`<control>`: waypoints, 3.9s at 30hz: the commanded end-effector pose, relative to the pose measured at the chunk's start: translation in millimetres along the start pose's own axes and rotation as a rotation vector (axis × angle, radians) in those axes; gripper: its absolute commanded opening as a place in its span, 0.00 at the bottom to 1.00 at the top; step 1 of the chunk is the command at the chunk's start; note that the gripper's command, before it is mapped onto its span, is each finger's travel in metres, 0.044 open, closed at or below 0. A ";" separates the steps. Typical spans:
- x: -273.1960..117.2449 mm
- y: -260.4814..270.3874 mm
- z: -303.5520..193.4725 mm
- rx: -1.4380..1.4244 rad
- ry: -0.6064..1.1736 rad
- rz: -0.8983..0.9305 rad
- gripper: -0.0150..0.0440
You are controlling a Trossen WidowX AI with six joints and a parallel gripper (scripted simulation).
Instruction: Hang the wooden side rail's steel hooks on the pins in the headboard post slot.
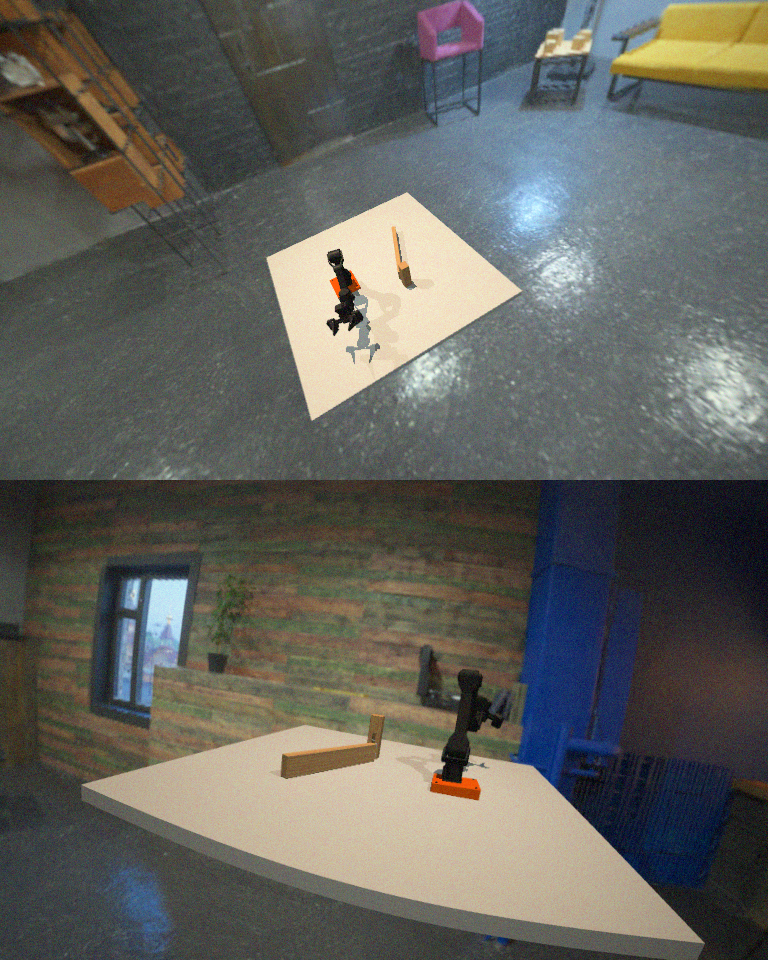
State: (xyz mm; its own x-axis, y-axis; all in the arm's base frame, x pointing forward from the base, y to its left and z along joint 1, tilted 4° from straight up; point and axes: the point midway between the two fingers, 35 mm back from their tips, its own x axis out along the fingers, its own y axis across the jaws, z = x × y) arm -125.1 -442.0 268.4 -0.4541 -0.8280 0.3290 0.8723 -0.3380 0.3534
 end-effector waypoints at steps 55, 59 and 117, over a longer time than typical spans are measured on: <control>-458.8 133.9 -61.3 -0.364 0.622 1.555 1.00; -458.8 133.9 -61.3 -0.364 0.622 1.555 1.00; -529.8 230.1 -8.4 -1.545 0.762 1.725 1.00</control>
State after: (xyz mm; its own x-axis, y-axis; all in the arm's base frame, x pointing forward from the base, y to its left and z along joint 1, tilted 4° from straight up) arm 299.4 -89.4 167.9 0.3781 -0.5481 -0.7461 0.2721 0.8361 -0.4763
